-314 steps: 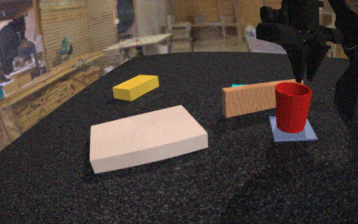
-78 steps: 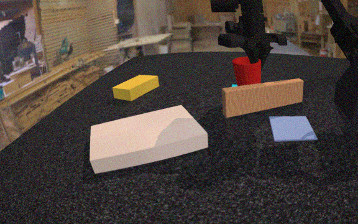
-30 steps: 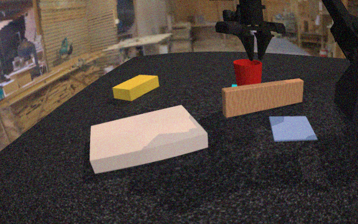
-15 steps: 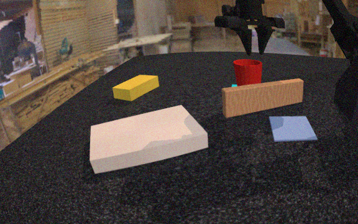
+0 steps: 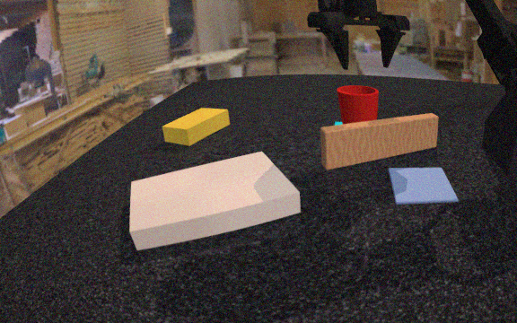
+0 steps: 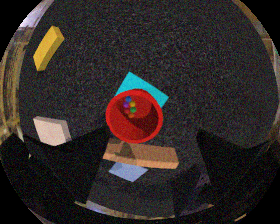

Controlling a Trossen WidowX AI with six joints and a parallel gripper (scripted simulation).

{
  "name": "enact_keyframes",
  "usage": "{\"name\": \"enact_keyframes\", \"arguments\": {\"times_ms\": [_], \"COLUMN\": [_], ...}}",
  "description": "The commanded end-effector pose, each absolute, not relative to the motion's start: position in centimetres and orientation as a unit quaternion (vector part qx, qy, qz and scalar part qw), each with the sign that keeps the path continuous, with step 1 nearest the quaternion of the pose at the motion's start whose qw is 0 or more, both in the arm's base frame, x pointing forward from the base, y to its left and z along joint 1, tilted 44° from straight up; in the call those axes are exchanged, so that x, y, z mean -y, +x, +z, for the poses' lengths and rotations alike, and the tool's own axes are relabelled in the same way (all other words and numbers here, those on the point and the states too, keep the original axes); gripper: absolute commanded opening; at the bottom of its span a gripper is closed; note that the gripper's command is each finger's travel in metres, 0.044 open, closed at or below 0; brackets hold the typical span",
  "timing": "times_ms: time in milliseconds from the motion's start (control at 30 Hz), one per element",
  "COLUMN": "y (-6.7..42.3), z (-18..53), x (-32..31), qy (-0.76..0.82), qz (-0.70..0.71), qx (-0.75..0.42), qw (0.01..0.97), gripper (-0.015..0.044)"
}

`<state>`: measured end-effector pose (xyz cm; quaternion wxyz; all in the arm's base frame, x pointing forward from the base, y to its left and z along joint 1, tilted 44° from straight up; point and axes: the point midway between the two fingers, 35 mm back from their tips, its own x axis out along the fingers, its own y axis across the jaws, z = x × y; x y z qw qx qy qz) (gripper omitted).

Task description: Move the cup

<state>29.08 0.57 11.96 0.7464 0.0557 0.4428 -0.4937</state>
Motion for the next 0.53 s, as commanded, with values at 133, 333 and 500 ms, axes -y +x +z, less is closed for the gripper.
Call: {"name": "enact_keyframes", "arguments": {"times_ms": [133, 333, 500], "y": [28.9, 28.8, 28.9], "z": [13.6, 15.0, 14.9], "x": [-2.3, -3.4, -3.2], "qy": [0.060, 0.060, 0.059], "qz": [-0.496, -0.497, -0.493], "qx": [-0.444, -0.444, -0.442], "qw": [0.744, 0.743, 0.747], "gripper": [0.0440, 0.0440, 0.0440]}}
